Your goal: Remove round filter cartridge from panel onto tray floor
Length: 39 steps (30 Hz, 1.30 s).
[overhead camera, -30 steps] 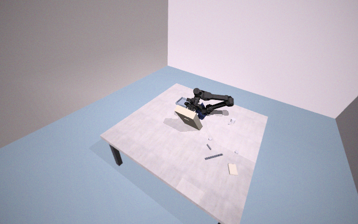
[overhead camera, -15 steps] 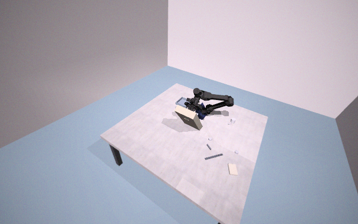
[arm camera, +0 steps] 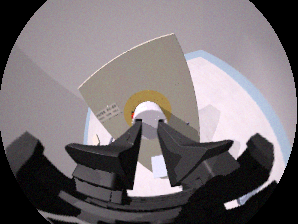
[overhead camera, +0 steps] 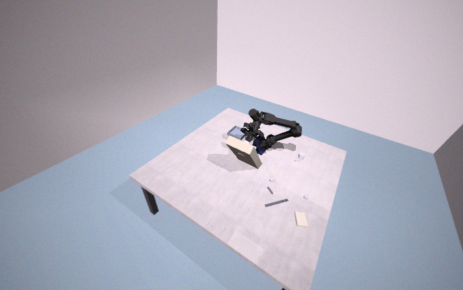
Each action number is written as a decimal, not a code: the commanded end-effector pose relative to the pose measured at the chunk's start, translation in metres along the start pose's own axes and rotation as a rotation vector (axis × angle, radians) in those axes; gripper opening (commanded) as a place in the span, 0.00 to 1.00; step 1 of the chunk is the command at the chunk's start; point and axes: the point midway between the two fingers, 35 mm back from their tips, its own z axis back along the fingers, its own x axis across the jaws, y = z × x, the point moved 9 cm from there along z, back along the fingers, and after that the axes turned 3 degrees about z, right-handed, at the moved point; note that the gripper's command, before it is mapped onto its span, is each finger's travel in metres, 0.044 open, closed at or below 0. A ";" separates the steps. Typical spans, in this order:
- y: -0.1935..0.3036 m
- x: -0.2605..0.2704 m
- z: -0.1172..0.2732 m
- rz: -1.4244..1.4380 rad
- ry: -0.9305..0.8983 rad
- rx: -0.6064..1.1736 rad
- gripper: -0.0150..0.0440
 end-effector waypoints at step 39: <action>0.062 -0.031 0.027 -0.016 0.007 0.009 0.34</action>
